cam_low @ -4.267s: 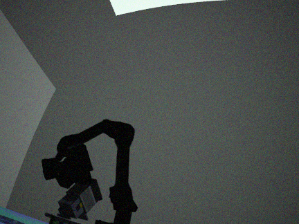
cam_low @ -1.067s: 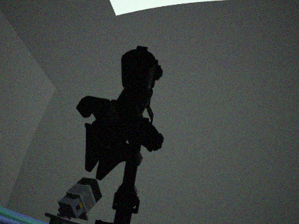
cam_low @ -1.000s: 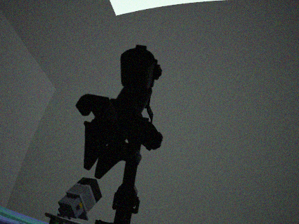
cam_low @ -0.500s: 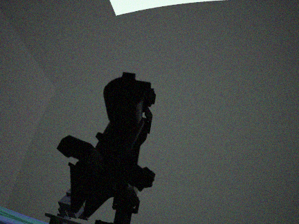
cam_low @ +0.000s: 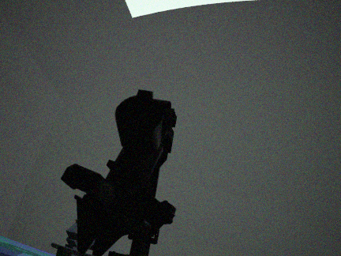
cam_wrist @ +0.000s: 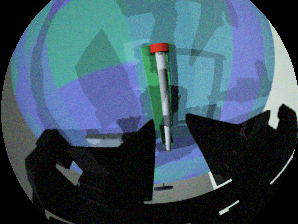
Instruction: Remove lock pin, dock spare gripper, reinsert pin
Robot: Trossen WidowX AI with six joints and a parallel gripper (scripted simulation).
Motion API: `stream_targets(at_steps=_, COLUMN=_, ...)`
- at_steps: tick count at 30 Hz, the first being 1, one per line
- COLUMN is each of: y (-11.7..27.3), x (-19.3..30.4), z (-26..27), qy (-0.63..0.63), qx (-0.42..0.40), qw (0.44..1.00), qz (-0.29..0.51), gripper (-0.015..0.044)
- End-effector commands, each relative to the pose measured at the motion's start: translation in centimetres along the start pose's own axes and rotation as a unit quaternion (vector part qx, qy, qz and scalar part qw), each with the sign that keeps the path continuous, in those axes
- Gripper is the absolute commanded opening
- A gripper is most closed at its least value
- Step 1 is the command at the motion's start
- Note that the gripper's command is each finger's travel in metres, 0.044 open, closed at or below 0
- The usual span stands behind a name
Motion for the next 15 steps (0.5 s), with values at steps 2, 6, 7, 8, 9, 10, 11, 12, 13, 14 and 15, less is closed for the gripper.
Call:
stream_targets(at_steps=2, y=-0.9, x=-0.2, z=0.1, qy=0.001, qx=-0.003, qw=1.0, qz=0.003, gripper=0.018)
stream_targets(at_steps=6, y=-1.6, x=-0.4, z=0.1, qy=0.001, qx=-0.003, qw=1.0, qz=0.003, gripper=0.018)
stream_targets(at_steps=7, y=-1.7, x=-0.4, z=0.1, qy=0.001, qx=-0.003, qw=1.0, qz=0.003, gripper=0.018)
stream_targets(at_steps=8, y=-1.9, x=-0.5, z=0.1, qy=0.001, qx=-0.003, qw=1.0, qz=0.003, gripper=0.018)
stream_targets(at_steps=9, y=-2.1, x=-0.5, z=0.1, qy=0.001, qx=-0.003, qw=1.0, qz=0.003, gripper=0.018)
stream_targets(at_steps=10, y=-2.2, x=-0.6, z=0.1, qy=0.001, qx=-0.003, qw=1.0, qz=0.003, gripper=0.018)
stream_targets(at_steps=11, y=-2.4, x=-0.6, z=0.1, qy=0.001, qx=-0.003, qw=1.0, qz=0.003, gripper=0.018)
stream_targets(at_steps=12, y=-2.5, x=-0.7, z=0.1, qy=0.001, qx=-0.003, qw=1.0, qz=0.003, gripper=0.018)
stream_targets(at_steps=13, y=-2.7, x=-0.7, z=0.1, qy=0.001, qx=-0.003, qw=1.0, qz=0.003, gripper=0.018)
stream_targets(at_steps=14, y=-2.9, x=-0.8, z=0.1, qy=0.001, qx=-0.003, qw=1.0, qz=0.003, gripper=0.018)
stream_targets(at_steps=15, y=-3.0, x=-0.8, z=0.1, qy=0.001, qx=-0.003, qw=1.0, qz=0.003, gripper=0.018)
Point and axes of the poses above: the point midway between the two fingers, 35 mm back from their tips, its own y axis back along the fingers, its own z axis across the jaws, x = y × z, the point moved 2 cm from there along y, back along the fingers, and after that the axes turned 11 degrees about y, right-handed, at the moved point
